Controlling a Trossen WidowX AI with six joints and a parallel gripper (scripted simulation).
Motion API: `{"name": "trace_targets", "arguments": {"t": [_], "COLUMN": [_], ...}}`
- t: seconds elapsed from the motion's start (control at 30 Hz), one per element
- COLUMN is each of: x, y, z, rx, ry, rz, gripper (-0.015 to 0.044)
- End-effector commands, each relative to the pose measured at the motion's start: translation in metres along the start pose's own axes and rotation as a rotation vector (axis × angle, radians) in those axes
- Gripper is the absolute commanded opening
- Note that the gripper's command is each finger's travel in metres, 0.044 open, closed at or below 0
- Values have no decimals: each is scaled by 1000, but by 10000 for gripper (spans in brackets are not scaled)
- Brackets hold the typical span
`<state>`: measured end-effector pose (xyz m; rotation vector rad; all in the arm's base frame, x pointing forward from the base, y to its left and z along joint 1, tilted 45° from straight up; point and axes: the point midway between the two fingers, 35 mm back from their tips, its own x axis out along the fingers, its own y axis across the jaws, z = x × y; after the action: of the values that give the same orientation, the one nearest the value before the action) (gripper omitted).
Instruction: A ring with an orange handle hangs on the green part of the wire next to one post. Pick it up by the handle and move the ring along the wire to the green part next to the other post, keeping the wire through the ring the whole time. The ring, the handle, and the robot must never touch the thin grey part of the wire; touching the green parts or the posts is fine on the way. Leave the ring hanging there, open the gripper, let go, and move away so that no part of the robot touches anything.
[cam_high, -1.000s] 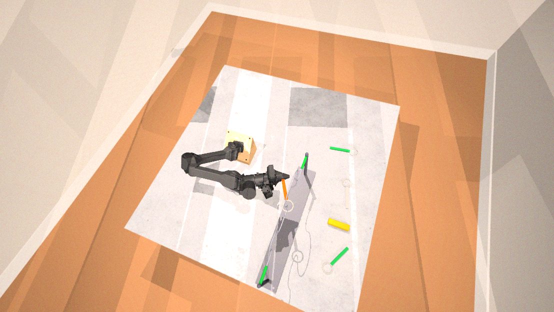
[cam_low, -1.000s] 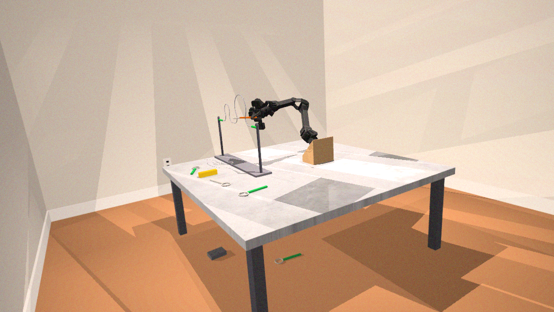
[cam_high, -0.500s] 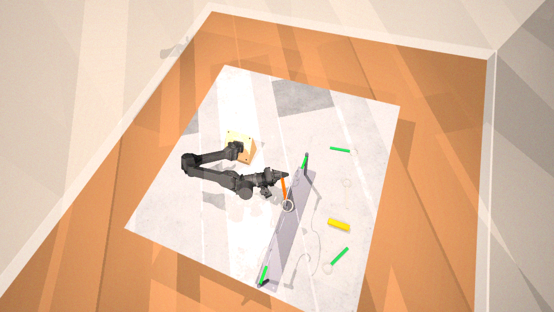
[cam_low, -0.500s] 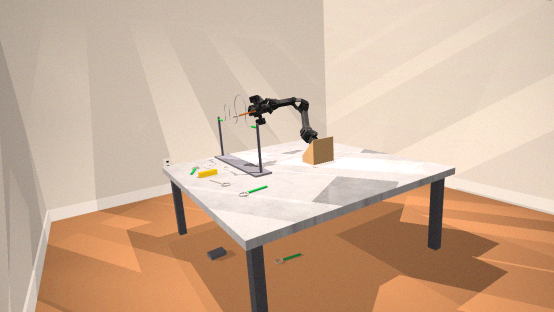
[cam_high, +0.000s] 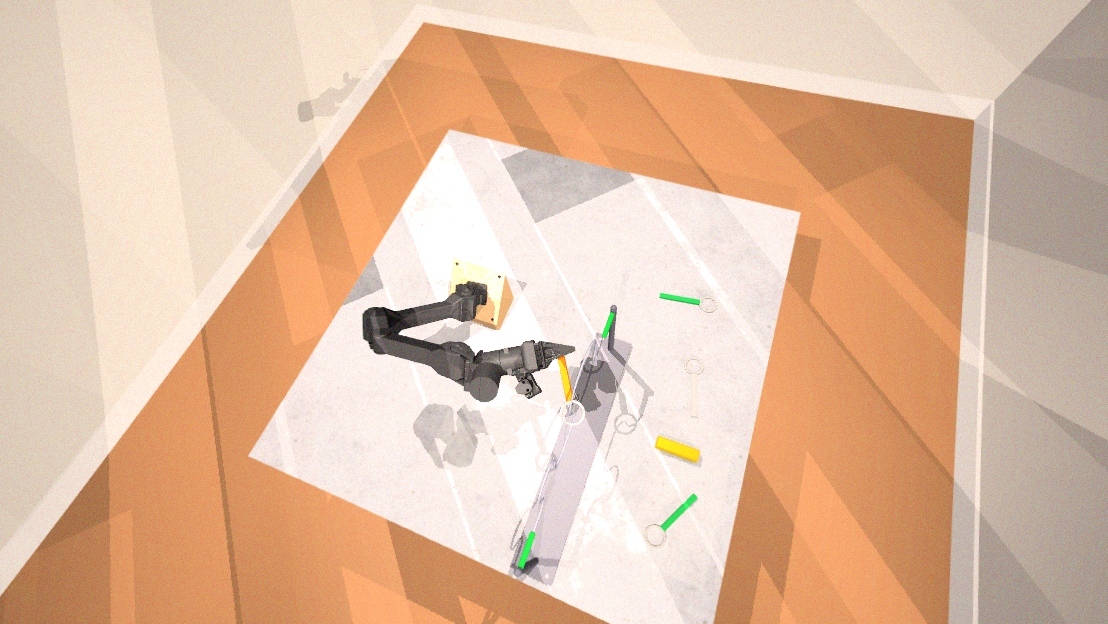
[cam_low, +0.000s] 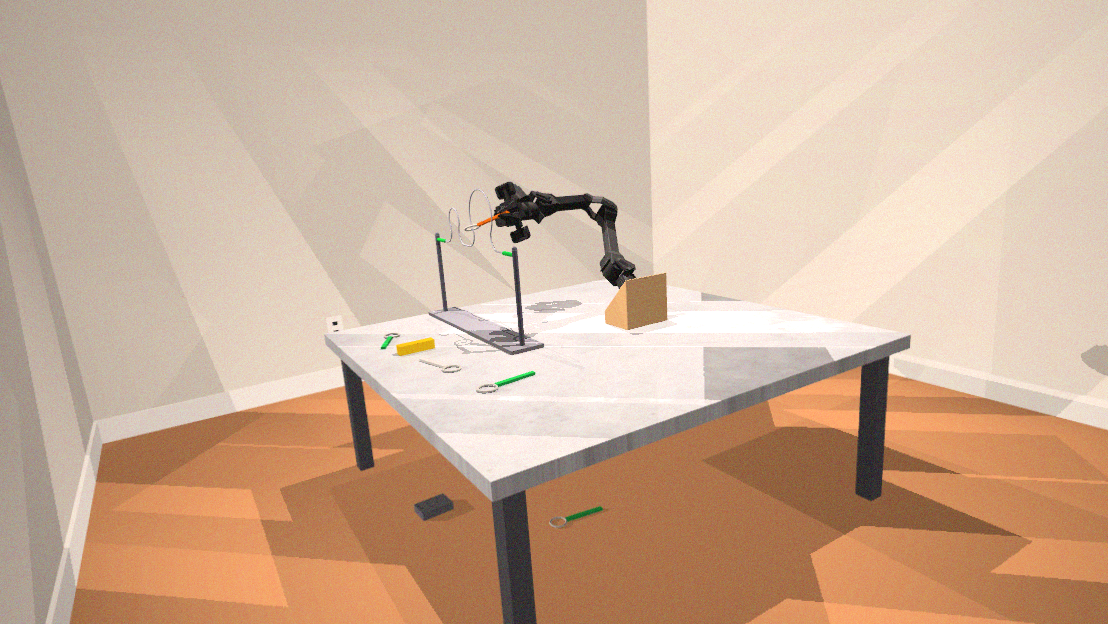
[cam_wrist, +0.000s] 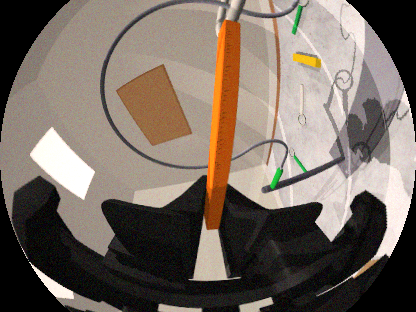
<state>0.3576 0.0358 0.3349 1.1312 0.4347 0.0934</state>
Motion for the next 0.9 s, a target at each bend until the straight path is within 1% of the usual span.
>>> {"name": "trace_targets", "arguments": {"t": [0.0, 0.23, 0.87], "x": [-1, -1, -1], "y": [7, 10, 5], "z": [0, 0, 0], "rx": [8, -16, -201], "ry": [6, 4, -18], "rz": [8, -6, -109], "gripper": [-150, -150, -150]}}
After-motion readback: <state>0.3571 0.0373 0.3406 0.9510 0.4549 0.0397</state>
